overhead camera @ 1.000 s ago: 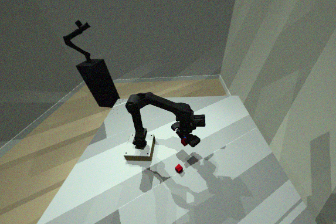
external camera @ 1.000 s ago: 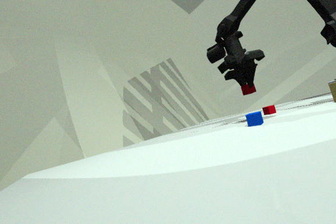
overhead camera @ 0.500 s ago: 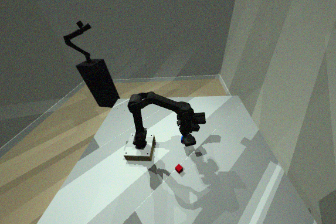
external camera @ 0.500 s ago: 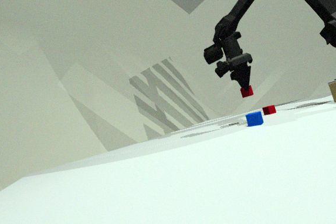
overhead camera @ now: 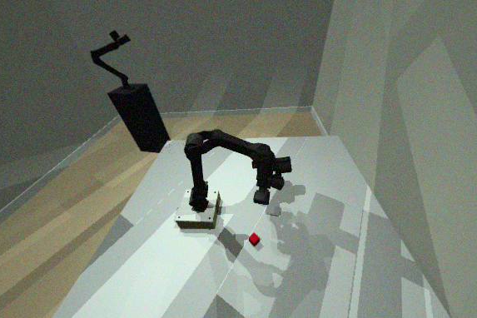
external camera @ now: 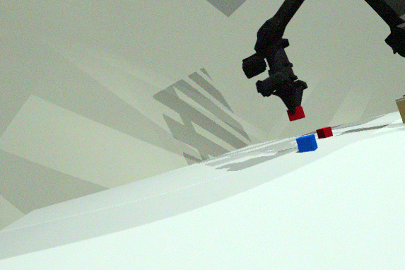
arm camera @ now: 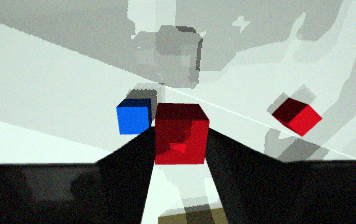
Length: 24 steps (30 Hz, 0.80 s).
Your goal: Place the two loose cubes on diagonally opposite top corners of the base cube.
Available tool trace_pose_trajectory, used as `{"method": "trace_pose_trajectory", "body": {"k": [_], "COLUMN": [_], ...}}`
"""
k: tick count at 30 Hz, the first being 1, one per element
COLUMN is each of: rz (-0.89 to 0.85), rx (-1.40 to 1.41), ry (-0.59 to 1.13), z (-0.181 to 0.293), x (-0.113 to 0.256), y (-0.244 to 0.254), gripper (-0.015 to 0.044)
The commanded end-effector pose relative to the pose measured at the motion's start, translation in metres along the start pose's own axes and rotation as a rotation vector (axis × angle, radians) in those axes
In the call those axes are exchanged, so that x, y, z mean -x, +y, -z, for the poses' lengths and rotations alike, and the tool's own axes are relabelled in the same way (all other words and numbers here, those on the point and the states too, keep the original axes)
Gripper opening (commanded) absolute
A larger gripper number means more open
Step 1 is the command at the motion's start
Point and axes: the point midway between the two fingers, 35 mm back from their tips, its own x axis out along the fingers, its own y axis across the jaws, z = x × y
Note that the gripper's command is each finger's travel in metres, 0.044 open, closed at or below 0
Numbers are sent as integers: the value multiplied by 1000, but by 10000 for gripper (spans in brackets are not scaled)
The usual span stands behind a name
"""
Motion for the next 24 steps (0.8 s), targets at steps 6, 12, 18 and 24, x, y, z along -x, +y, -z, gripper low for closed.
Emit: {"method": "trace_pose_trajectory", "body": {"k": [6,12,18,24], "rz": [6,6,6,6], "rx": [-282,-463,-643,-748], "ry": [4,4,4,4], "z": [3,4,6,7], "x": [-8,-12,-16,-18], "y": [13,21,30,34], "gripper": [105,105,105,105]}}
